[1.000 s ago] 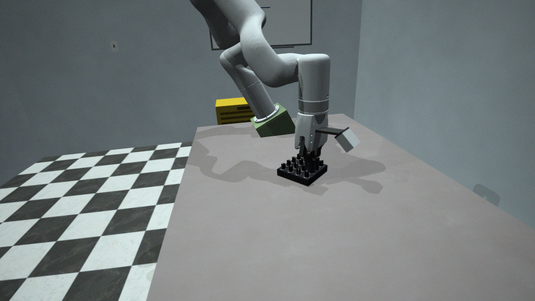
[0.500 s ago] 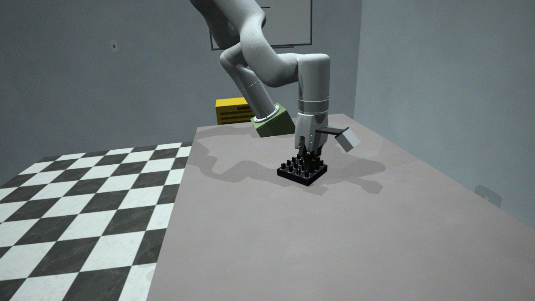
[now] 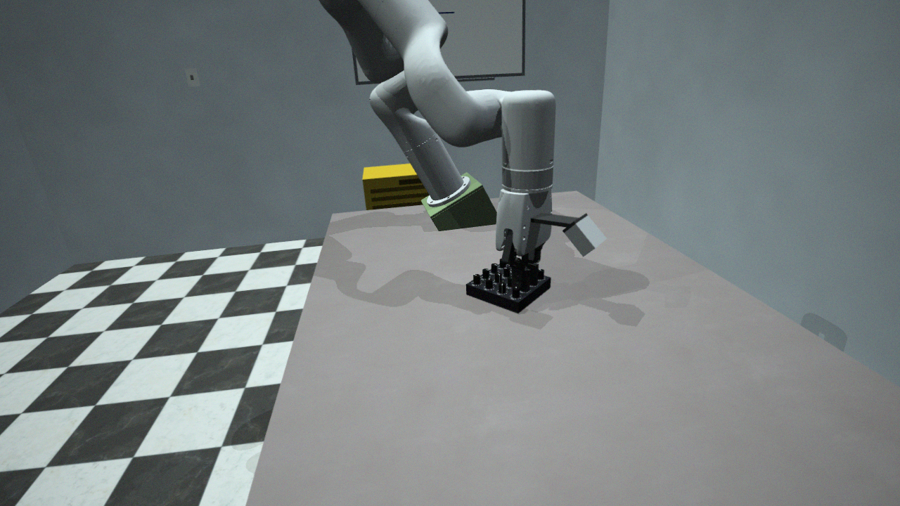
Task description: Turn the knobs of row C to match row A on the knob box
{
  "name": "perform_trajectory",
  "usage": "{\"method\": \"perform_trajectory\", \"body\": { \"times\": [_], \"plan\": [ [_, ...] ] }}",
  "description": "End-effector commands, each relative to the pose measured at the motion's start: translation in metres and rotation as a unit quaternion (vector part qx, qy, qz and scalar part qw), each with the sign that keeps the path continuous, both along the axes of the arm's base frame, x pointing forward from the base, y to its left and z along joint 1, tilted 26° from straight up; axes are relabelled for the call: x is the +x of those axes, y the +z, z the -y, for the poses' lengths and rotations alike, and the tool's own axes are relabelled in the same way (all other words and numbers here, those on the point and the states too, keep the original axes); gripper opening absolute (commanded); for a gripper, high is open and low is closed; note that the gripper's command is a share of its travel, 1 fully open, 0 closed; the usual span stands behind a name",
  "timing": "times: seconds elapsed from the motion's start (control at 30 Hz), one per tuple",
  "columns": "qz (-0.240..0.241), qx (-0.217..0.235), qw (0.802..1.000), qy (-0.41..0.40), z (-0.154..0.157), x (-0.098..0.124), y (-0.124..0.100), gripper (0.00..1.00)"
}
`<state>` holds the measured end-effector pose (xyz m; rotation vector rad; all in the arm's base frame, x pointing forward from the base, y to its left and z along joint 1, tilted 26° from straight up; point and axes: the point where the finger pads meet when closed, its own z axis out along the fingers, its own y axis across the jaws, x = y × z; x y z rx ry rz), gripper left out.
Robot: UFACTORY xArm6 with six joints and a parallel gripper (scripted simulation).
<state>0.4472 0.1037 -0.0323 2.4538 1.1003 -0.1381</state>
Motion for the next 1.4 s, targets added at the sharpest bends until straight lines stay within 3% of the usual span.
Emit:
{"method": "perform_trajectory", "body": {
  "times": [0.0, 0.7, 1.2, 1.23, 1.37],
  "plan": [
    [0.002, 0.001, 1.000, 0.000, -0.001, 0.001, 0.001, 0.19],
    [0.002, 0.001, 1.000, 0.000, -0.016, -0.002, 0.032, 0.19],
    [0.002, 0.001, 1.000, 0.000, -0.017, -0.002, 0.033, 0.19],
    [0.002, 0.001, 1.000, 0.000, -0.017, -0.002, 0.033, 1.00],
    [0.002, 0.001, 1.000, 0.000, -0.019, -0.002, 0.038, 1.00]
  ]
}}
